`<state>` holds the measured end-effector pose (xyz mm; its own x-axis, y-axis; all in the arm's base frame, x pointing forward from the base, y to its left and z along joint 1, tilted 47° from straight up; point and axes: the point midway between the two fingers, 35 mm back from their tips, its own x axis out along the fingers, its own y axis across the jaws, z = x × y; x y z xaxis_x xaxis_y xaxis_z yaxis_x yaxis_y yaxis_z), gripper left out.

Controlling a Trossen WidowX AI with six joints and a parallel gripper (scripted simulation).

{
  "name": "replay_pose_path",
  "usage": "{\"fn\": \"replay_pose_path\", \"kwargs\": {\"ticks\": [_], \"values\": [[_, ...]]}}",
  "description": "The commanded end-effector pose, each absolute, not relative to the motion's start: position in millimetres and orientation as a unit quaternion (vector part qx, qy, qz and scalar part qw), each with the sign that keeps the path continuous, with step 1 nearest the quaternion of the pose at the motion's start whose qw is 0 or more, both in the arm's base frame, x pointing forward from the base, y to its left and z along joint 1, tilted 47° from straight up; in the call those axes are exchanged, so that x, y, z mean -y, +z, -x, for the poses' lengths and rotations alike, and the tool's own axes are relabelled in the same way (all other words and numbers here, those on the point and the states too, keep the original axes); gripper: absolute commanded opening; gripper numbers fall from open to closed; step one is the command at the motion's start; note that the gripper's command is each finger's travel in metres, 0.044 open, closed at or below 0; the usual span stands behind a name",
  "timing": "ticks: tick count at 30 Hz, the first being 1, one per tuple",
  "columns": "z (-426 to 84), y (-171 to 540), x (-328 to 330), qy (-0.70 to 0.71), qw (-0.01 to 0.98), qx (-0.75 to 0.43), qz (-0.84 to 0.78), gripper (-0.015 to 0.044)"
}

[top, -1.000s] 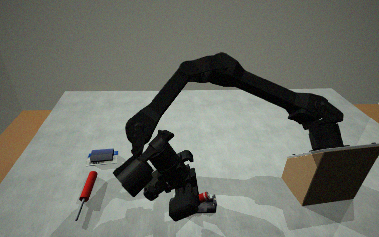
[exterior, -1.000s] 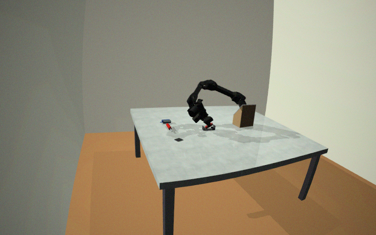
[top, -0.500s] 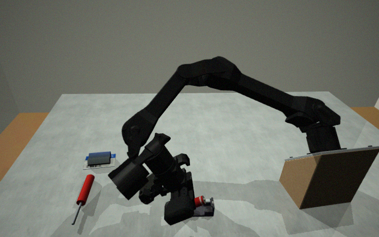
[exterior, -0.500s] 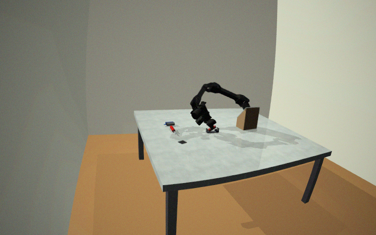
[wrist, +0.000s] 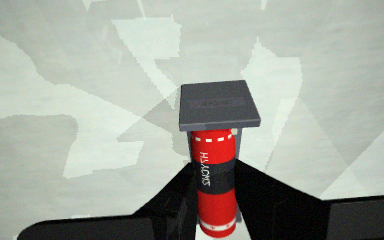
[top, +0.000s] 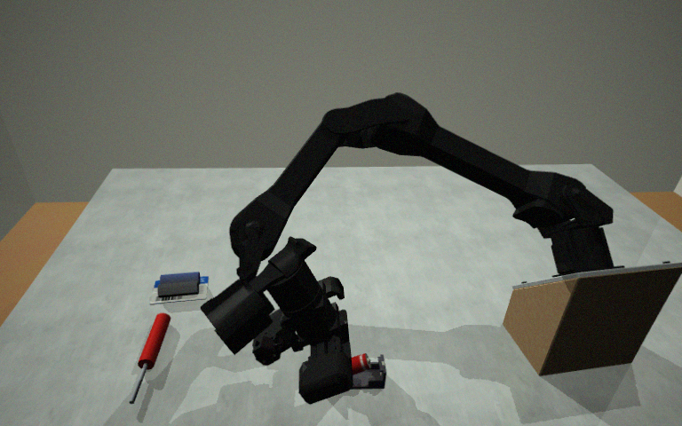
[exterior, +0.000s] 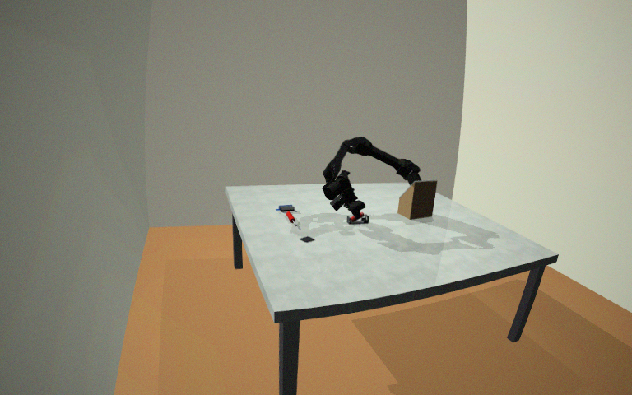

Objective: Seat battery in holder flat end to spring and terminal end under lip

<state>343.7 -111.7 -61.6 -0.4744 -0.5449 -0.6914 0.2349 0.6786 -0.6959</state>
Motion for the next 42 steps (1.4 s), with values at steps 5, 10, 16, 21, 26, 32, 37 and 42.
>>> {"fn": "replay_pose_path", "kwargs": {"ticks": [5, 10, 16, 21, 26, 32, 37, 42], "values": [[-347.7, -64.8, 112.9, -0.382, 0.524, -0.753, 0.108, 0.0071], [-347.5, -65.9, 113.1, -0.380, 0.532, -0.748, 0.111, 0.0071], [-347.3, -67.1, 113.3, -0.377, 0.542, -0.742, 0.115, 0.0071], [-346.9, -68.0, 113.5, -0.374, 0.550, -0.737, 0.119, 0.0071], [-346.4, -68.8, 113.7, -0.372, 0.557, -0.732, 0.122, 0.0071], [-345.7, -69.4, 113.9, -0.370, 0.566, -0.726, 0.126, 0.0071], [-345.1, -69.8, 114.1, -0.368, 0.574, -0.720, 0.130, 0.0071], [-344.3, -70.0, 114.2, -0.366, 0.581, -0.715, 0.133, 0.0071]]}}
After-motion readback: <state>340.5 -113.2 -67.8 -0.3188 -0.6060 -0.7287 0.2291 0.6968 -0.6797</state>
